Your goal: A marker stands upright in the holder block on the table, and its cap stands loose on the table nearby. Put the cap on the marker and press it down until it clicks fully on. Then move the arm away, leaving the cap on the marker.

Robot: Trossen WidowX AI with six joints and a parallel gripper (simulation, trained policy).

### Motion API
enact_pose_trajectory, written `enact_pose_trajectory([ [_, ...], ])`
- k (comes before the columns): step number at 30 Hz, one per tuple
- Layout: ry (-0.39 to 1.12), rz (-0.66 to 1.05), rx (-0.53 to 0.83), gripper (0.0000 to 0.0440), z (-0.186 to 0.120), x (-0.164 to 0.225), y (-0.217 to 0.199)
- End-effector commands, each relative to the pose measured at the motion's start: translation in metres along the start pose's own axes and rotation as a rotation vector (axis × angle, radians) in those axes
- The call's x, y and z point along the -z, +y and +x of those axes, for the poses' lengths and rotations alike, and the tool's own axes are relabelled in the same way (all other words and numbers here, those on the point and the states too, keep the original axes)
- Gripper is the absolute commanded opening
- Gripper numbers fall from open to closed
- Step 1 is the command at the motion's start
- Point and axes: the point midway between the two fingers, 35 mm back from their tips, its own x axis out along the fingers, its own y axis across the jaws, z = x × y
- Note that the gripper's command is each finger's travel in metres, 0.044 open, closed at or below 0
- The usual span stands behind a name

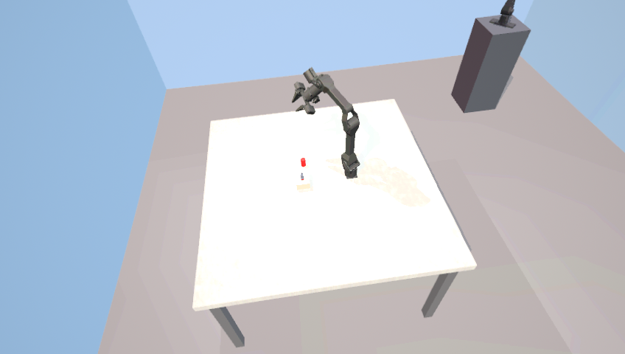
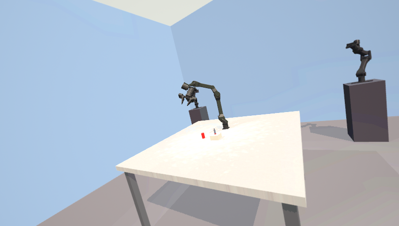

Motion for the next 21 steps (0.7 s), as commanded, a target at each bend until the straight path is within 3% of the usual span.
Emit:
enact_pose_trajectory([
  [1,-0.017,-0.007,0.046,0.0272,0.011,-0.003,-0.006],
  [21,-0.096,-0.040,0.245,0.0297,0.060,-0.017,-0.035],
])
